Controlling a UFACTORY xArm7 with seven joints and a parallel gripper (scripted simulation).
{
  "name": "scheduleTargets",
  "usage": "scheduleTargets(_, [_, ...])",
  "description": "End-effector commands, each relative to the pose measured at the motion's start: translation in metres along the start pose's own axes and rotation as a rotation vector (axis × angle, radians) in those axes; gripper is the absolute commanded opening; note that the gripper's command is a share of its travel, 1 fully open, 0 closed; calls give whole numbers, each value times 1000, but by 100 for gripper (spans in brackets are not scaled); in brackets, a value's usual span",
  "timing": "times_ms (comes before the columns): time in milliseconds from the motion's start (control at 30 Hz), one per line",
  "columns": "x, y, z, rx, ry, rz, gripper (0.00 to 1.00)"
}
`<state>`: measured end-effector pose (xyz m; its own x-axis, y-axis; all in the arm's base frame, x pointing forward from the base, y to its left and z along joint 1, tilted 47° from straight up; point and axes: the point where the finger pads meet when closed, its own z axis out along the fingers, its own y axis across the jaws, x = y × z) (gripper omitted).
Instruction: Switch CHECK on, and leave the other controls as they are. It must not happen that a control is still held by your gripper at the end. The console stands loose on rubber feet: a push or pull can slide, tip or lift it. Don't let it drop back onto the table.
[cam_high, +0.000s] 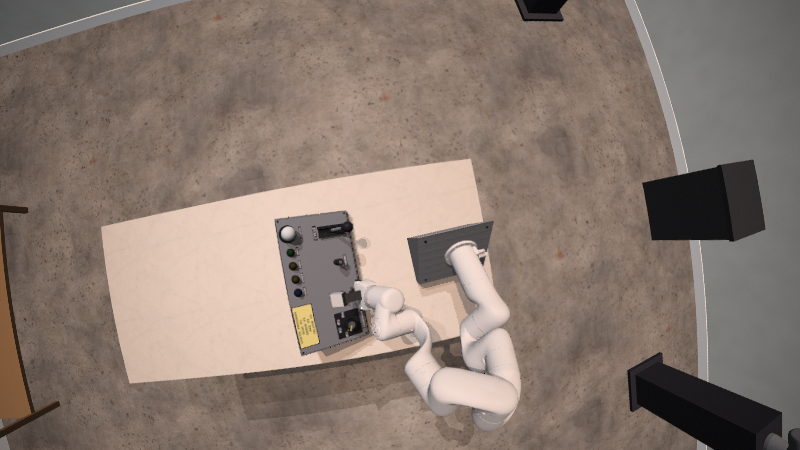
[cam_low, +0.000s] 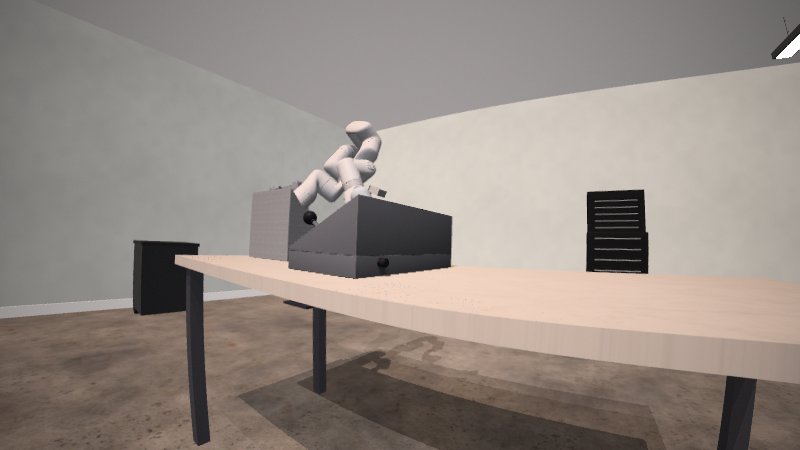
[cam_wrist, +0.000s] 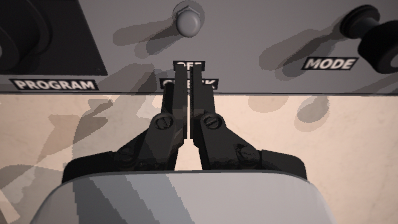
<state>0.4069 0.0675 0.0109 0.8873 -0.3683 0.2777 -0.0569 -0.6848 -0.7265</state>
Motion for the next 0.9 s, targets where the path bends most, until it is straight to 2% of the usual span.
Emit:
scheduleTargets(0, [2,1,-7,-2,4,0,0])
scheduleTargets(267, [1,1,-50,-2,4,0,0])
scheduleTargets(333, [1,1,-50,-2,4,0,0])
scheduleTargets(600, [1,1,-102,-2,4,0,0])
scheduleTargets(733, [1,1,-115,-2,4,0,0])
scheduleTargets(867, [1,1,-117,-2,4,0,0])
